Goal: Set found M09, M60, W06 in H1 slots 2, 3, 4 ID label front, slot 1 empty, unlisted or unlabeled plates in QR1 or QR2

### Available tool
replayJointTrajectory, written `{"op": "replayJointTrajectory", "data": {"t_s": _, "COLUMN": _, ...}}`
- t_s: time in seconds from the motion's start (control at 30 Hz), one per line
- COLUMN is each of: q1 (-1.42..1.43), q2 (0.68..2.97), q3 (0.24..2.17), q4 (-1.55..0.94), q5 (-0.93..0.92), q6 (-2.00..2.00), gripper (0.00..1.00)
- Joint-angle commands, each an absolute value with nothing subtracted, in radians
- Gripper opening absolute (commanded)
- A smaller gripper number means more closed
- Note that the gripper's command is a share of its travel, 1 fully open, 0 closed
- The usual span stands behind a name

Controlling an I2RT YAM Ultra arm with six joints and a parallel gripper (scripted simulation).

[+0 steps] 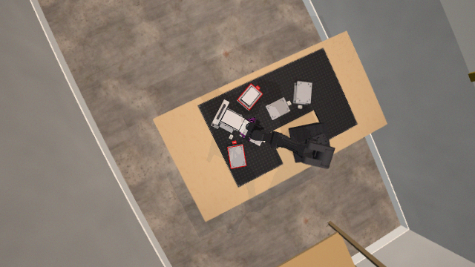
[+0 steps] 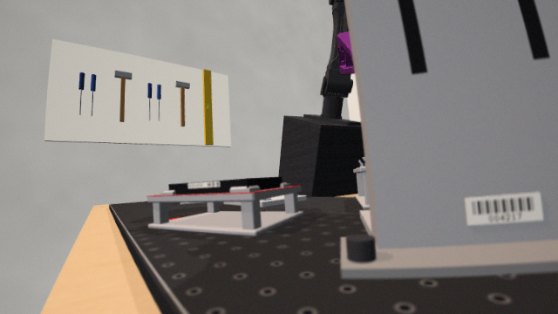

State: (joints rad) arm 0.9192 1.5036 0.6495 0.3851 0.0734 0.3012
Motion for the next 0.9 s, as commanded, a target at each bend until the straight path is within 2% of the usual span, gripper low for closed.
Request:
{"op": "replayJointTrajectory", "data": {"t_s": 0.0, "q1": 0.918, "q2": 1.498, "q3": 0.653, "q4": 0.388, "q5": 0.073, "q6": 0.301, "gripper": 1.00}}
{"op": "replayJointTrajectory", "data": {"t_s": 0.5, "q1": 0.918, "q2": 1.498, "q3": 0.653, "q4": 0.388, "q5": 0.073, "q6": 0.301, "gripper": 1.00}}
{"op": "replayJointTrajectory", "data": {"t_s": 0.87, "q1": 0.932, "q2": 1.408, "q3": 0.590, "q4": 0.361, "q5": 0.085, "q6": 0.307, "gripper": 1.00}}
